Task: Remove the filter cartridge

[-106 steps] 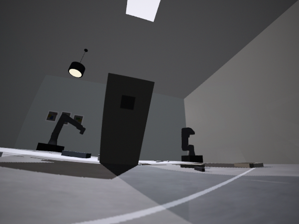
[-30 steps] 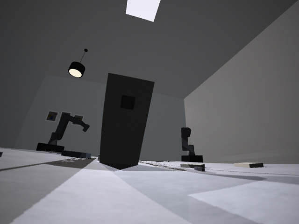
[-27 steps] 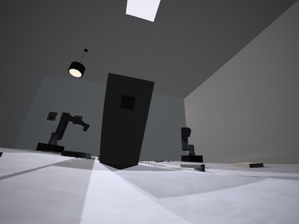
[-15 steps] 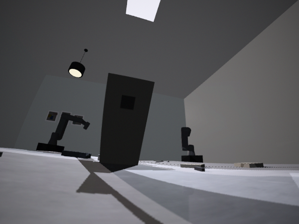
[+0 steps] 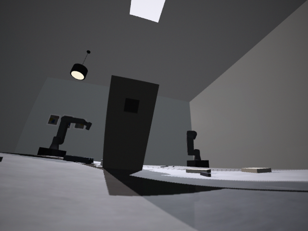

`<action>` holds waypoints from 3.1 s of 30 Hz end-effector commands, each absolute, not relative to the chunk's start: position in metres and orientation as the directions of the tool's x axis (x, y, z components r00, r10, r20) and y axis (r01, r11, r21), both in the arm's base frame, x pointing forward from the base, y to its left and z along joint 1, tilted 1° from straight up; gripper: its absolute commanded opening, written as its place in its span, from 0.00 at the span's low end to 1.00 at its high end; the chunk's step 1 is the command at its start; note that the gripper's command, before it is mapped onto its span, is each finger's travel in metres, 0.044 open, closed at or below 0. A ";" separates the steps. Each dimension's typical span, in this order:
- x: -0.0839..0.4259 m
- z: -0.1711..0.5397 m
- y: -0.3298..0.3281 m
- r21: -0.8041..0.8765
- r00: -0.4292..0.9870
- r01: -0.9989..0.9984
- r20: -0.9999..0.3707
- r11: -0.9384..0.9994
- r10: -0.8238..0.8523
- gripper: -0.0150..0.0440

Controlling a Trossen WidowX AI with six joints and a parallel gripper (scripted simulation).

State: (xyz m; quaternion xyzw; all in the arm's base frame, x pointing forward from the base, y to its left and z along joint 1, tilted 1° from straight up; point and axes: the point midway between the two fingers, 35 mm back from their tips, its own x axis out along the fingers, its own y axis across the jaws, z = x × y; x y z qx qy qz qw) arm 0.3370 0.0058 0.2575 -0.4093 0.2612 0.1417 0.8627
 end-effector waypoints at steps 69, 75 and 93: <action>0.344 0.252 0.004 -0.790 0.820 -0.542 -0.571 -0.289 0.023 0.25; 0.344 0.252 0.004 -0.790 0.820 -0.542 -0.571 -0.289 0.023 0.25; 0.344 0.252 0.004 -0.790 0.820 -0.542 -0.571 -0.289 0.023 0.25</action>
